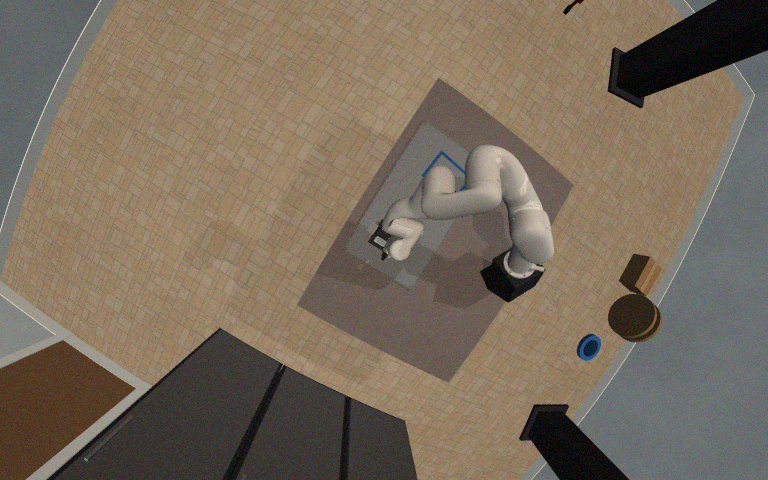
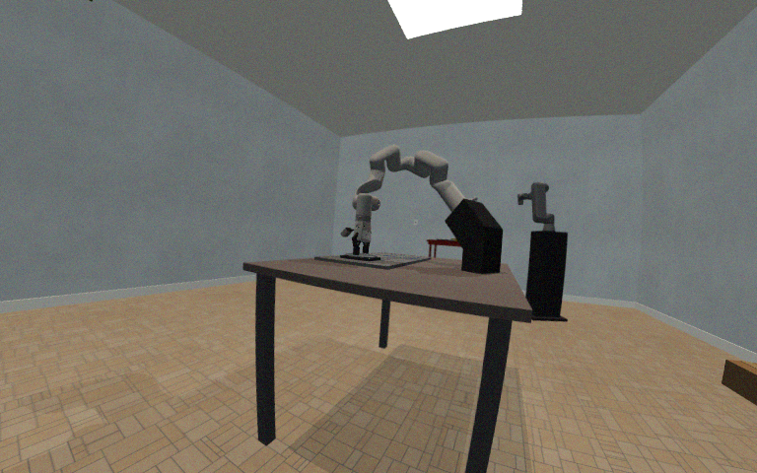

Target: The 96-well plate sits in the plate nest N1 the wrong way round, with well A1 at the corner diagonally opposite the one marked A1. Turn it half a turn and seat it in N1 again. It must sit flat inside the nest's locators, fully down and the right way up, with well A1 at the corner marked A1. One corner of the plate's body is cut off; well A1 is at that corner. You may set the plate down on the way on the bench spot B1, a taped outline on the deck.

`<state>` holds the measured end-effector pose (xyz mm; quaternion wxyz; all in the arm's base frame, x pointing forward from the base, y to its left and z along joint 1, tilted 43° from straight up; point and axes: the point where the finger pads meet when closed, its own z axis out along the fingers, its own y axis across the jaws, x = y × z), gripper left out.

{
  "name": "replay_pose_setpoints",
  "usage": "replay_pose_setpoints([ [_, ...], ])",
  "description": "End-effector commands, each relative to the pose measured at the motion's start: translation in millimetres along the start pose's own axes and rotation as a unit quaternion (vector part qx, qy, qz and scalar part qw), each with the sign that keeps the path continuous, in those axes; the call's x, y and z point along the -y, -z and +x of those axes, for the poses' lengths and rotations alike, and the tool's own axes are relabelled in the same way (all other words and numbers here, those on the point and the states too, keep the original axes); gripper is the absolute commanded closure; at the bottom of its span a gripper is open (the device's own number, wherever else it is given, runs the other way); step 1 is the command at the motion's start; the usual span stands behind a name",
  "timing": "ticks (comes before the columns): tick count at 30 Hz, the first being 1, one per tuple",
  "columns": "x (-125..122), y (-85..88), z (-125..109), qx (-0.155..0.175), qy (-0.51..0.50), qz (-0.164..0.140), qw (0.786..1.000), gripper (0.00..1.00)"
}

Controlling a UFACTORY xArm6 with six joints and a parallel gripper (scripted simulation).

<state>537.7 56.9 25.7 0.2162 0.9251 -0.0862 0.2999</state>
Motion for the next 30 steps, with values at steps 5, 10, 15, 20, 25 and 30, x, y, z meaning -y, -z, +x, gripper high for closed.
replay_pose_setpoints([
  [5, 0.7, 0.9, 1.1, -0.001, 0.0, 0.001, 1.0, 1.0],
  [10, 0.7, 0.9, 1.1, -0.001, 0.0, 0.001, 1.0, 1.0],
  [15, 0.7, 0.9, 1.1, -0.001, 0.0, 0.001, 1.0, 1.0],
  [20, 0.7, 4.3, 1.1, -0.001, 0.0, 0.001, 1.0, 1.0],
  [25, 0.7, 7.6, 1.1, -0.001, 0.0, 0.001, 1.0, 1.0],
  [30, 0.7, 10.3, 1.1, -0.001, 0.0, 0.001, 1.0, 1.0],
])
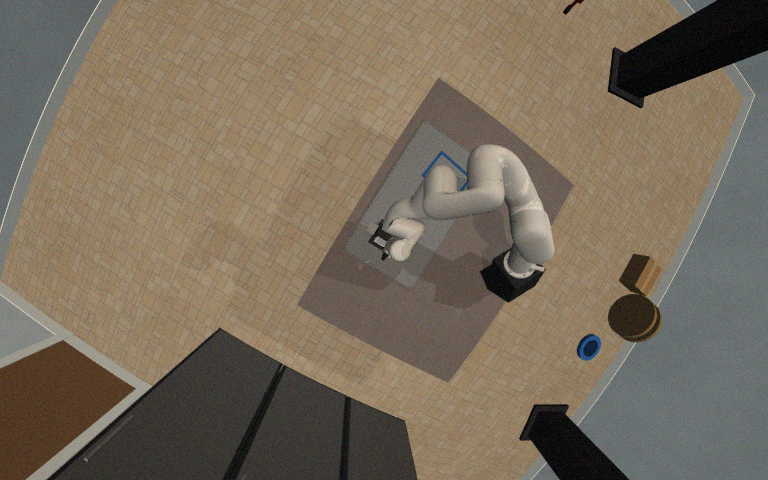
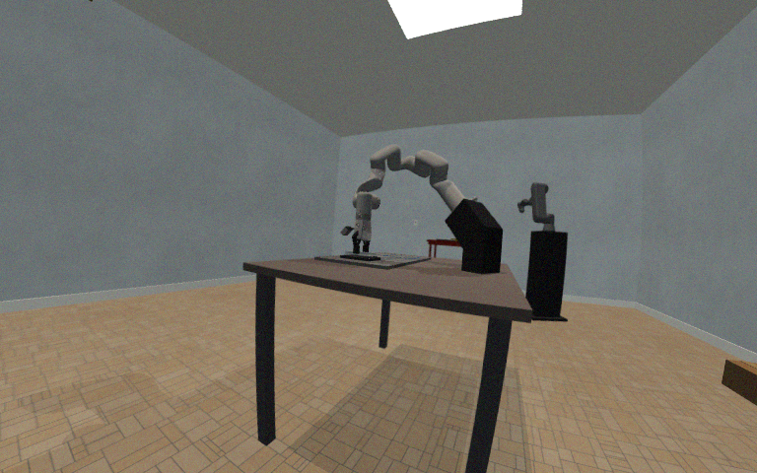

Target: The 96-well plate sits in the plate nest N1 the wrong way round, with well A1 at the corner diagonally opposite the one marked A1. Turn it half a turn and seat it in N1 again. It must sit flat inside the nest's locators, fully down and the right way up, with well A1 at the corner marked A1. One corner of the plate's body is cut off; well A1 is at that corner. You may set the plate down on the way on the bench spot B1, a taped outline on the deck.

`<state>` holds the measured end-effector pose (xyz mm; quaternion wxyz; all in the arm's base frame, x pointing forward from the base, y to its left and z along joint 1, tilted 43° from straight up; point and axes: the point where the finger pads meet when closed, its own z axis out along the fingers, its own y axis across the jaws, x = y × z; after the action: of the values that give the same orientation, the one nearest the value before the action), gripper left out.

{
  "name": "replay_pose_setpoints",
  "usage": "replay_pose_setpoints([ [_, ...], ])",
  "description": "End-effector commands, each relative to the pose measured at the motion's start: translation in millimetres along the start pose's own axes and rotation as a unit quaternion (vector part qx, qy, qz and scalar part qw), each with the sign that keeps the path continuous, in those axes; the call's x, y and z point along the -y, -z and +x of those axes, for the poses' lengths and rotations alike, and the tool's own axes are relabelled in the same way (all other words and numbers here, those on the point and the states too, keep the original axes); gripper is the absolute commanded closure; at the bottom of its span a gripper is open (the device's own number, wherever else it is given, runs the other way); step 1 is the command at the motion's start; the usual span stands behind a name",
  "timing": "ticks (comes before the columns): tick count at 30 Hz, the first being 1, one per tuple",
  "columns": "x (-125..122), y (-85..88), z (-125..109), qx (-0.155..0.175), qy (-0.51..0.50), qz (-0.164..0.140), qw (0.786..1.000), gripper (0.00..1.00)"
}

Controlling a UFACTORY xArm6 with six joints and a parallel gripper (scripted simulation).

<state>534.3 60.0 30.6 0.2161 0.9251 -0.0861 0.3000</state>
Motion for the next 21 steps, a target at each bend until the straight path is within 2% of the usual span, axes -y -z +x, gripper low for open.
replay_pose_setpoints([
  [1, 1, 3.5, 1, -0.001, 0.0, 0.001, 1.0, 1.0],
  [21, 1, 14.2, 1, -0.001, 0.0, 0.001, 1.0, 1.0],
])
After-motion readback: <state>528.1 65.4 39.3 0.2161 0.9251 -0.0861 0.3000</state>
